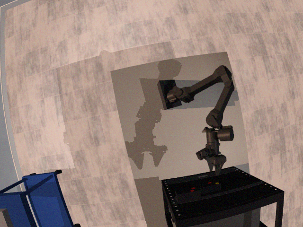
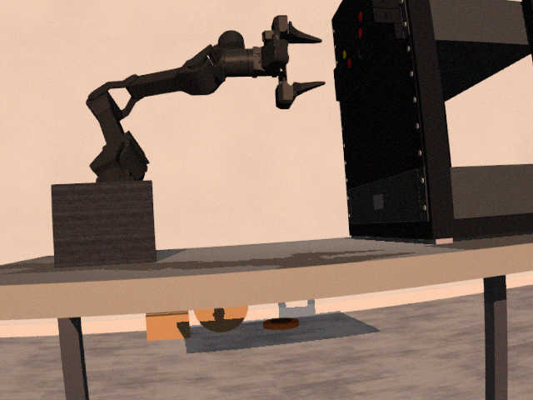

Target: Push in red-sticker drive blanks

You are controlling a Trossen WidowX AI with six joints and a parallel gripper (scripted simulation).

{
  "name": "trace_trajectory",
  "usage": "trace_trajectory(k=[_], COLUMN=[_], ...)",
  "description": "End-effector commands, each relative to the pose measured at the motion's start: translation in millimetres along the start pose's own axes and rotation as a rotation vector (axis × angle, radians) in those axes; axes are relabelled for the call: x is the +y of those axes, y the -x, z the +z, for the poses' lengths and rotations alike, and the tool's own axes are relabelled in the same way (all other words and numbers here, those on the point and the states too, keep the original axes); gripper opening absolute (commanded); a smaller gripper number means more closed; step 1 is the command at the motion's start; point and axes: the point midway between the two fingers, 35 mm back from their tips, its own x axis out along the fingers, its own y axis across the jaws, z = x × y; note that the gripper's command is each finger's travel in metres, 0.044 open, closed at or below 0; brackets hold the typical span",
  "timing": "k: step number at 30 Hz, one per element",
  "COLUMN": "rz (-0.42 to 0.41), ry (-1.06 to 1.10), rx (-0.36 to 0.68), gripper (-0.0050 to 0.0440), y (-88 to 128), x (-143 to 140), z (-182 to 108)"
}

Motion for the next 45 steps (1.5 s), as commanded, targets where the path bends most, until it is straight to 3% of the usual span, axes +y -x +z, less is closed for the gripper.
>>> trace_trajectory(k=[1,26,31,40,45], rz=[0.011,0.011,0.011,0.011,0.011], ry=[0.001,0.001,0.001,0.001,0.001], rx=[0.003,0.003,0.003,0.003,0.003], gripper=[0.044,0.044,0.044,0.044,0.044], y=[0.0,-0.1,-0.6,-2.3,-2.7], x=[4.2,5.1,10.1,26.1,30.3], z=[-2.7,1.2,21.0,84.8,101.2])
